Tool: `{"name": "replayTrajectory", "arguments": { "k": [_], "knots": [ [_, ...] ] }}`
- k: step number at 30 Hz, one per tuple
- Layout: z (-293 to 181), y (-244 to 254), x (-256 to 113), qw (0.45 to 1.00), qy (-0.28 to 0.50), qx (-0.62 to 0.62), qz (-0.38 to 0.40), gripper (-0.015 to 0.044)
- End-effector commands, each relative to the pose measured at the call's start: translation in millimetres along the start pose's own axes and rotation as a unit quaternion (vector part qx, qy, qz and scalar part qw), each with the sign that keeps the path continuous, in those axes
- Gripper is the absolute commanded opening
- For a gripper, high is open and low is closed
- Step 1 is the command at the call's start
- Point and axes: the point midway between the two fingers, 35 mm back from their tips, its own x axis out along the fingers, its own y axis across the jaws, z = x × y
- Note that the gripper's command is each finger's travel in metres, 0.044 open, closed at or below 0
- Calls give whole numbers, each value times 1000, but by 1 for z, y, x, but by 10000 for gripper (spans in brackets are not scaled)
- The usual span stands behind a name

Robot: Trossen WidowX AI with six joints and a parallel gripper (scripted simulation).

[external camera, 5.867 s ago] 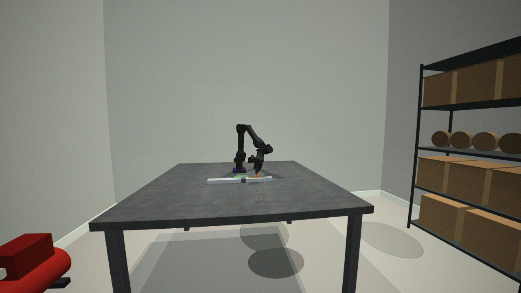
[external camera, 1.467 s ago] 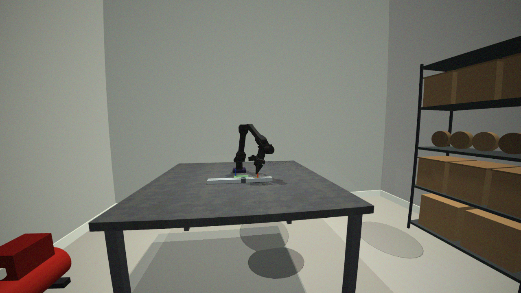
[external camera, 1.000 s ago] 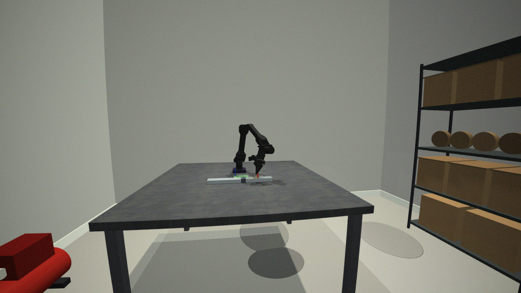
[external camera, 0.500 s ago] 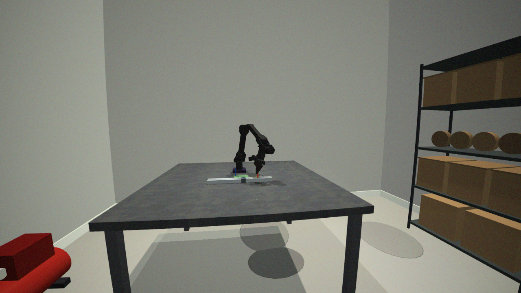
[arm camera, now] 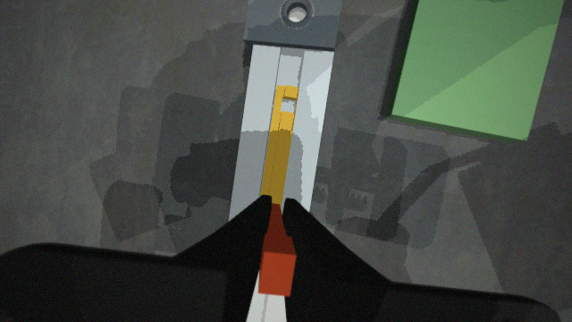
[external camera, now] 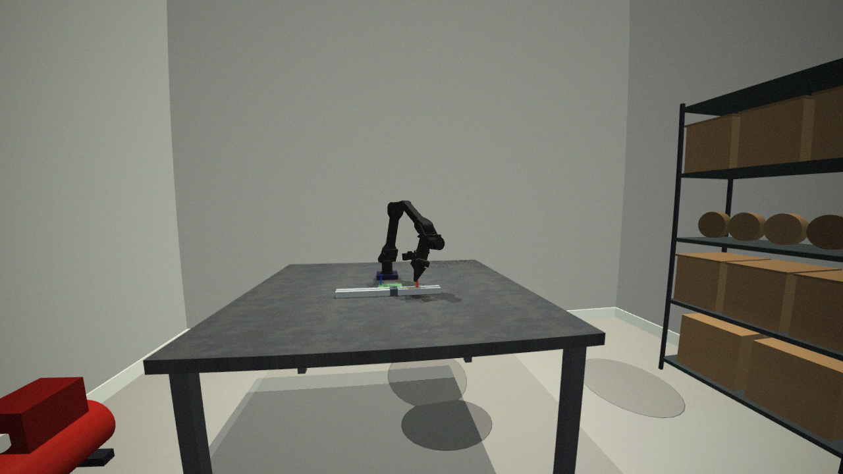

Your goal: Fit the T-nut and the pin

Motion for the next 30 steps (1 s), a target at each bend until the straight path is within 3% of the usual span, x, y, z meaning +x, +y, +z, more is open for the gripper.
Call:
{"name": "replayTrajectory", "arguments": {
  "k": [1,30],
  "knots": [
    [-1,2,-1,1000,2,-4,-4,-150],
    [-1,5,0,999,1,-13,-33,-150]
  ]
}}
